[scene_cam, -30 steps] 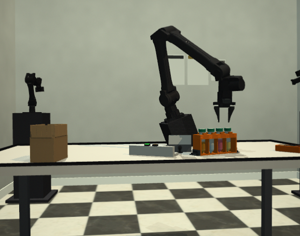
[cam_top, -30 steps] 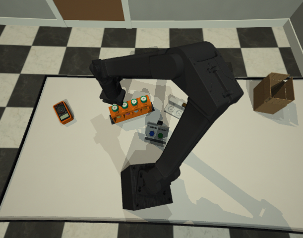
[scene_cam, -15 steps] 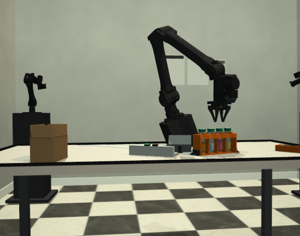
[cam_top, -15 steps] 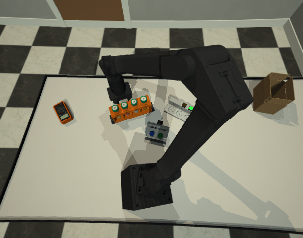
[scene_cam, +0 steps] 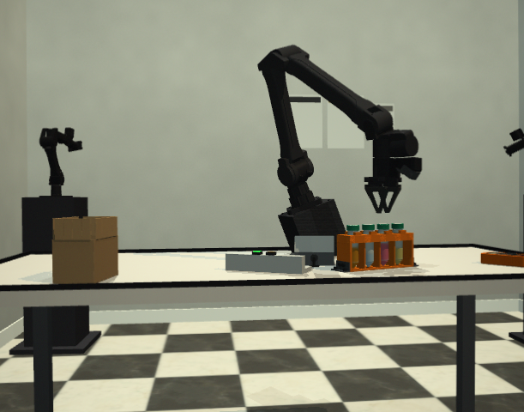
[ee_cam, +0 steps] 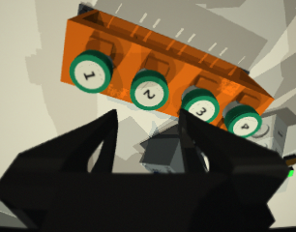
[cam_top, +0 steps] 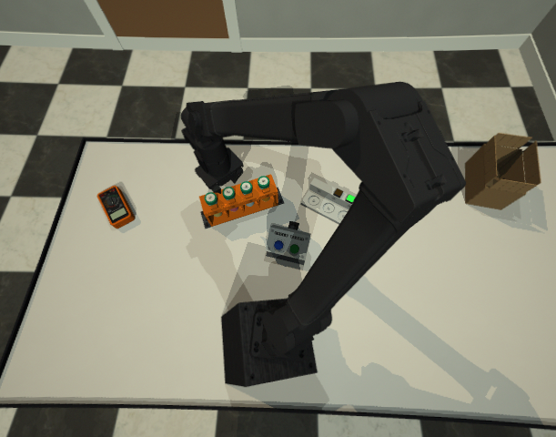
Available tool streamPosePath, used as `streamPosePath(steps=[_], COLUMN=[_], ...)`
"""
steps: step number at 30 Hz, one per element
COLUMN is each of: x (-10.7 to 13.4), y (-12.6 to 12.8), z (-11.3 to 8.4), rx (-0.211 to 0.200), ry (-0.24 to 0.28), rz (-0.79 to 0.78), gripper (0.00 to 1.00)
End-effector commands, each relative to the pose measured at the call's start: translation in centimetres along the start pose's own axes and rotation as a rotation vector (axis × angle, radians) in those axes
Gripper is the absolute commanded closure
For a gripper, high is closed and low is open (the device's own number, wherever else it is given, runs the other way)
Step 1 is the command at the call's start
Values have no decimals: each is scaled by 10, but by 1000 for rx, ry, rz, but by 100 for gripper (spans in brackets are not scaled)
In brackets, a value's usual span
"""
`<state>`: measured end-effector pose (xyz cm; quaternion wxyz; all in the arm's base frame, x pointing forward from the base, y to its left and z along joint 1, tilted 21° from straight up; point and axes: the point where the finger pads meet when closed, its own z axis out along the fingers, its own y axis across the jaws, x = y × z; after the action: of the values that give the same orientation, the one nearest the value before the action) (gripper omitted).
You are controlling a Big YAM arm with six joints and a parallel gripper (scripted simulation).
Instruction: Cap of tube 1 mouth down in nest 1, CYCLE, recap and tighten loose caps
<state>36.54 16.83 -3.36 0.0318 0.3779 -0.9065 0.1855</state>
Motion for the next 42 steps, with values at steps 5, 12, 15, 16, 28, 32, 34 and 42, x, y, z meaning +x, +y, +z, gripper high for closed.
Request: streamPosePath(steps=[5, 12, 15, 16, 28, 32, 34, 42], x=[-5, -18, -21, -20, -12, -11, -9, -9], y=[-5, -11, -10, -9, -4, -7, -8, -6], z=[23, 20, 15, 16, 37, 32, 36, 41], rx=[-2, 11, 14, 14, 4, 7, 5, 4], ry=[-8, -55, -65, -63, -20, -33, -26, -22], rz=[-14, -6, -9, -6, -19, -9, -10, -12], gripper=[51, 51, 51, 51, 51, 51, 51, 51])
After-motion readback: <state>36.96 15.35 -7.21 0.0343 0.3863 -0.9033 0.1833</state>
